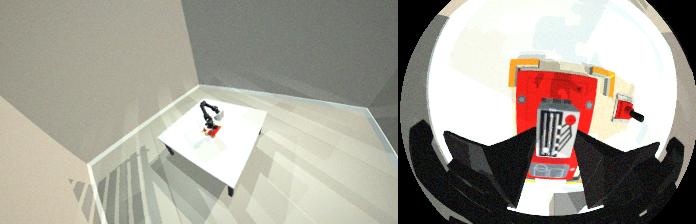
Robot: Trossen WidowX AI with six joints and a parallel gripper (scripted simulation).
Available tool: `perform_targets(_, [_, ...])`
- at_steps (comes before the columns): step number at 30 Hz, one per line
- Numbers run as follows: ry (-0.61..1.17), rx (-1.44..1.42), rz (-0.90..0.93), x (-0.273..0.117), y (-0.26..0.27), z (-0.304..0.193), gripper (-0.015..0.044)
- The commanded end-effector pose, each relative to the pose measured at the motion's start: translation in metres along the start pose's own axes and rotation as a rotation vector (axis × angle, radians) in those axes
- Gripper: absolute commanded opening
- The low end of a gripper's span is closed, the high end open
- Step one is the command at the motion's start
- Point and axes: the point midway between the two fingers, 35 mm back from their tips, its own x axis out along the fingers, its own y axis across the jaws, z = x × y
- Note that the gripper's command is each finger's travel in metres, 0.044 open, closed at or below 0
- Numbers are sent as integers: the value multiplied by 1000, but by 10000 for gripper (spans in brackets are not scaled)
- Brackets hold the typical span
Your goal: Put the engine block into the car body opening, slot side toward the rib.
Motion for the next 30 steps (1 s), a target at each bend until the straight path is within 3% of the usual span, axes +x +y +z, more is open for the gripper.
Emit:
perform_targets(1, [3, 4, 5, 0, 1, 0, 158])
perform_targets(30, [3, -2, 5, 7, 1, -1, 158])
